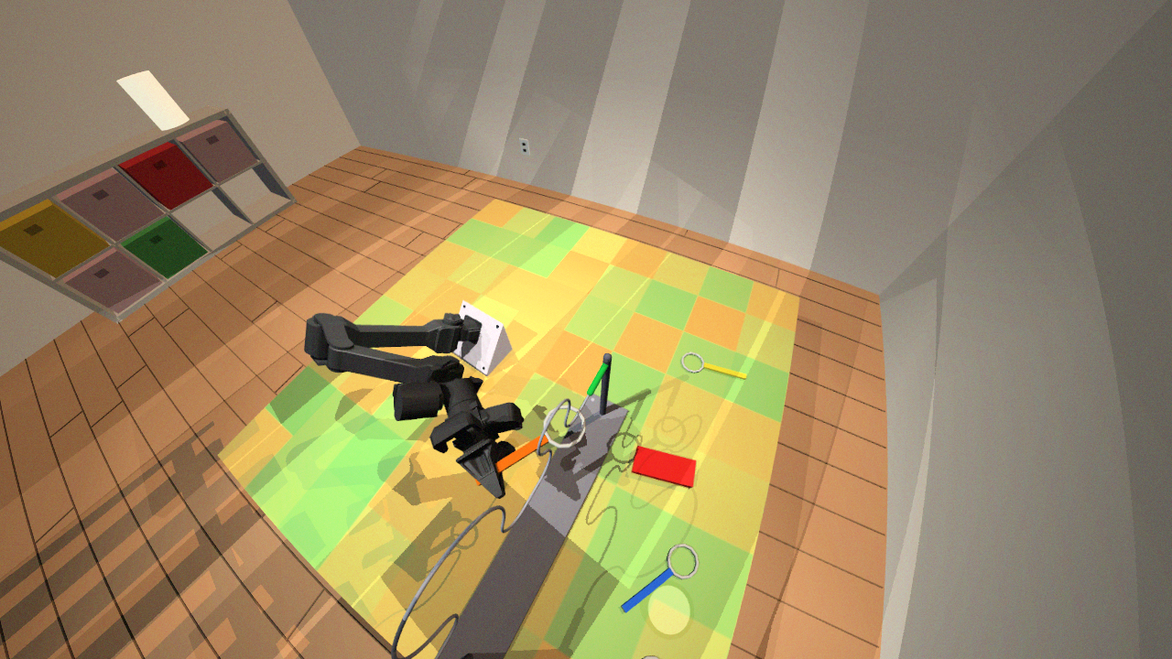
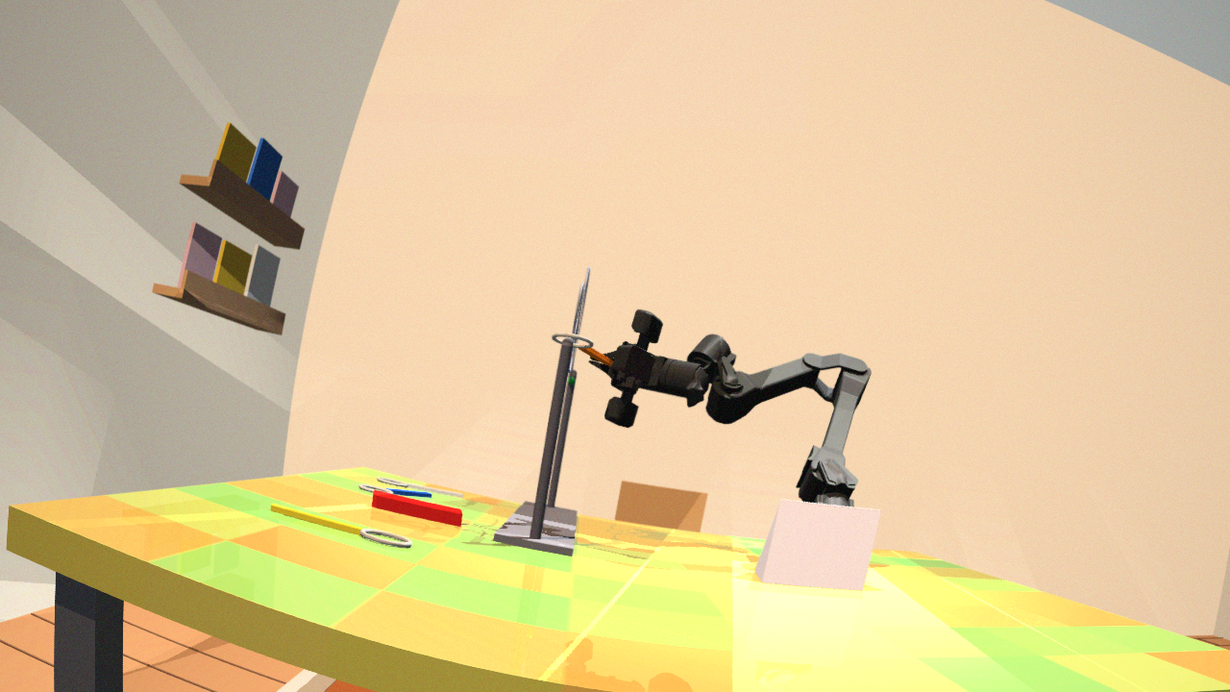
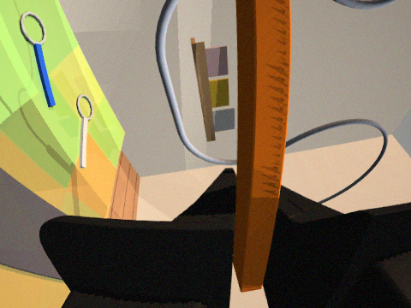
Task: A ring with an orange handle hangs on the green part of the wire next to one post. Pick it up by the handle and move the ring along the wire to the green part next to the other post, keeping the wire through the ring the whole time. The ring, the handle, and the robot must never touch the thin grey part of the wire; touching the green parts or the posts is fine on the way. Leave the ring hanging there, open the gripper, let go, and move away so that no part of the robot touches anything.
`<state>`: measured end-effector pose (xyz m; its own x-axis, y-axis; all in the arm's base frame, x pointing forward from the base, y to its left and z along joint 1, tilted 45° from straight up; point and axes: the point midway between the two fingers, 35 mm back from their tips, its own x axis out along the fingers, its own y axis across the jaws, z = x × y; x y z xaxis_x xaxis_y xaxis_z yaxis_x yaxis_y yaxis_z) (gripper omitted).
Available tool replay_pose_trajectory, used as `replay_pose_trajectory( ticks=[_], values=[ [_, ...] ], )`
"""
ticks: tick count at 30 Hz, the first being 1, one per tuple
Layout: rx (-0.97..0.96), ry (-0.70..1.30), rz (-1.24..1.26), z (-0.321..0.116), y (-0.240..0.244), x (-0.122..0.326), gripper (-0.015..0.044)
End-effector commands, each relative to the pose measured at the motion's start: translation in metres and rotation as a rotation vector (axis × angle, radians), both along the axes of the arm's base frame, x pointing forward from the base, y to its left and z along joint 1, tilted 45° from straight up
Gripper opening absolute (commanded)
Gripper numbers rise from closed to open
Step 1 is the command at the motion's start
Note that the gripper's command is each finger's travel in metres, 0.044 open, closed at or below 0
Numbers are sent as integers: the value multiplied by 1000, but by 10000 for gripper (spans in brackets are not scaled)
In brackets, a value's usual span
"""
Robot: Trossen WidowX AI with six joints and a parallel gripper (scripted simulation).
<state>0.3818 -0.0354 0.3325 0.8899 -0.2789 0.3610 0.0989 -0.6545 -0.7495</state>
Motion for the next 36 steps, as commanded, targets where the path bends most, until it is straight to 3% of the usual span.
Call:
replay_pose_trajectory(
  ticks=[1, 36],
  values=[
    [88, 12, -7, -15, -8, 0, -150],
    [639, 56, 47, -94, -37, 7, -150]
  ],
)
